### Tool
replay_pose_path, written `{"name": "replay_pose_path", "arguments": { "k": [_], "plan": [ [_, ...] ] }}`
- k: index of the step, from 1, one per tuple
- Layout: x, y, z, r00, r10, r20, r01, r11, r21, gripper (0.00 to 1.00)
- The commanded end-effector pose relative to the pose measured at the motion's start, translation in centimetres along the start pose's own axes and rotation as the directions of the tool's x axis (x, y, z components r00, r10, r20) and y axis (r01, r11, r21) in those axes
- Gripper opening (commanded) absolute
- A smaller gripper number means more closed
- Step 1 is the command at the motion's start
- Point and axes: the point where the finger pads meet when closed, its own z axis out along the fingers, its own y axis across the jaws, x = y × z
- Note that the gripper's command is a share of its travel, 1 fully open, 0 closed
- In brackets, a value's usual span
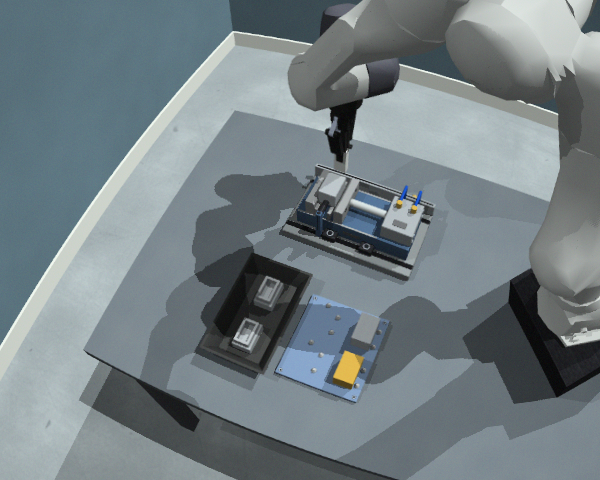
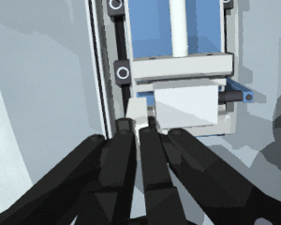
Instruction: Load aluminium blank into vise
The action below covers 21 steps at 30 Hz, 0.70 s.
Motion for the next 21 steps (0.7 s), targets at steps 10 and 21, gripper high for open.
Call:
{"name": "replay_pose_path", "arguments": {
  "k": [10, 21],
  "plan": [
    [-0.2, 0.09, 0.44, 1.0, -0.006, 0.003, 0.006, 1.0, 0.001, 0.0],
    [-0.2, 0.09, 0.98, 1.0, -0.006, 0.003, 0.006, 1.0, 0.001, 0.0]
  ]
}}
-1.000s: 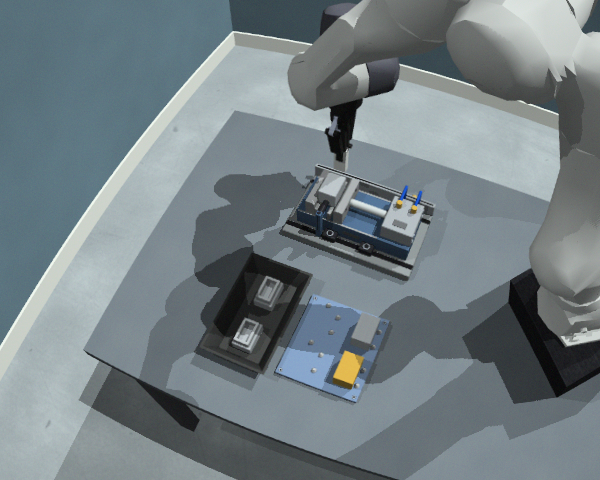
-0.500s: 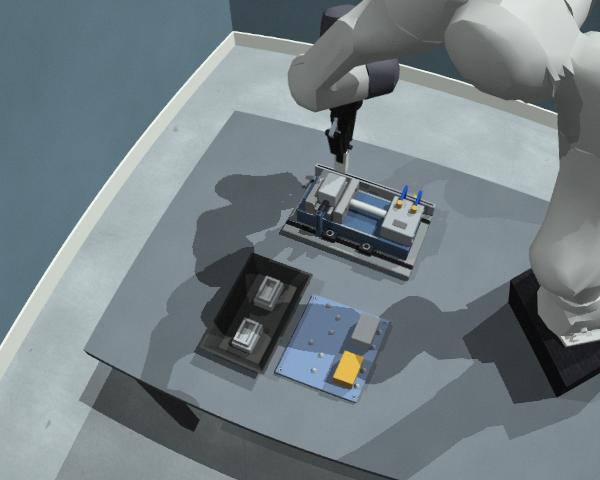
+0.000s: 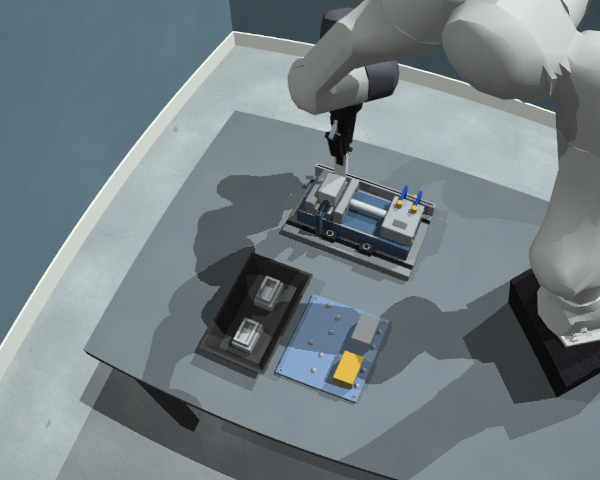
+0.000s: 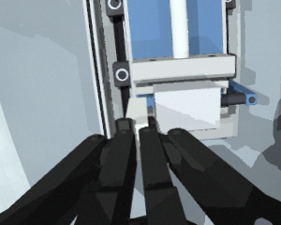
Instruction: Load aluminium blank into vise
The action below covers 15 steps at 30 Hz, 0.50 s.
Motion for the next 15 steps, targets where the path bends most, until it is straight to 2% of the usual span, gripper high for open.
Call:
{"name": "replay_pose_path", "arguments": {
  "k": [1, 15],
  "plan": [
    [-0.26, 0.06, 0.16, 1.0, -0.008, 0.005, 0.007, 1.0, 0.002, 0.0],
    [-0.26, 0.06, 0.51, 1.0, -0.008, 0.005, 0.007, 1.0, 0.002, 0.0]
  ]
}}
